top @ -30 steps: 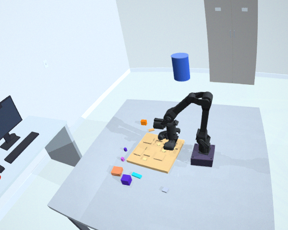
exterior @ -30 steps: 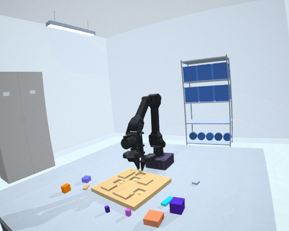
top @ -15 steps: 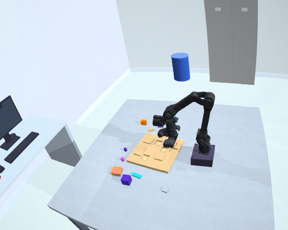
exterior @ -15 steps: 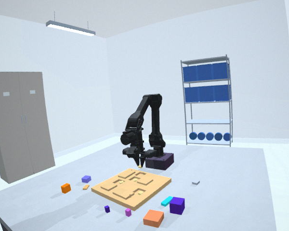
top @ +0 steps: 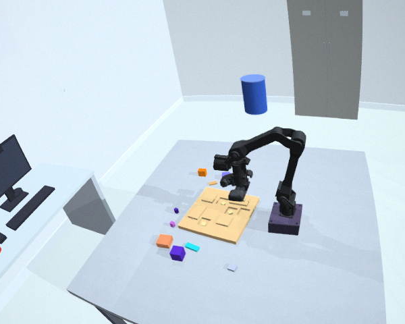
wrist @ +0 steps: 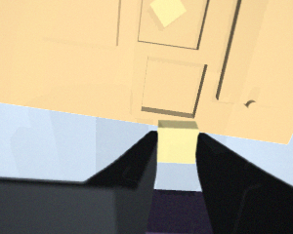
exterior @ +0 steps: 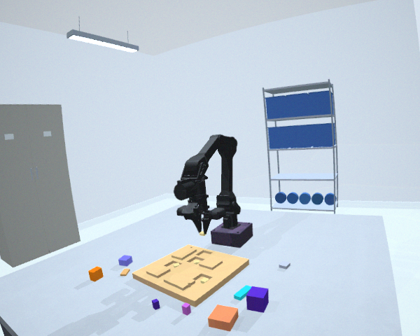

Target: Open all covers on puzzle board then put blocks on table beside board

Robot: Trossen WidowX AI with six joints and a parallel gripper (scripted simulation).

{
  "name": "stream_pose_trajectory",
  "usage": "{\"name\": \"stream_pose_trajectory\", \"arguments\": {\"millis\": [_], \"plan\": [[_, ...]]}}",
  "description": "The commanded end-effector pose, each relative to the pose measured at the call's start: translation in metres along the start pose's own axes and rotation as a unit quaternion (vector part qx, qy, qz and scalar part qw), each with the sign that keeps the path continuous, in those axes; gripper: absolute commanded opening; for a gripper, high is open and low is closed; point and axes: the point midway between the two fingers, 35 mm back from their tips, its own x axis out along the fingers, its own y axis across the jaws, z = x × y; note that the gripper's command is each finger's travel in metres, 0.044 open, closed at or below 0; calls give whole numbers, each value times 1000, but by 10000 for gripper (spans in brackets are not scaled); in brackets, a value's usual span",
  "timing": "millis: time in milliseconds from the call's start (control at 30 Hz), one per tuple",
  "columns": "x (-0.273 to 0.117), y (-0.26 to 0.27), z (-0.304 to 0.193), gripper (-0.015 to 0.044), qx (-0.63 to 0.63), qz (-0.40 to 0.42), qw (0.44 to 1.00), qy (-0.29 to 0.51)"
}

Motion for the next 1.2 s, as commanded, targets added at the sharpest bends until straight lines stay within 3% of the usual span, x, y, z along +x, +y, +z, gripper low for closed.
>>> {"name": "stream_pose_trajectory", "arguments": {"millis": [0, 1167], "plan": [[-6, 3, 4, 80, 2, 0, 1000, -6], [-20, 95, 66, 80, 2, 5, 1000, -8]]}}
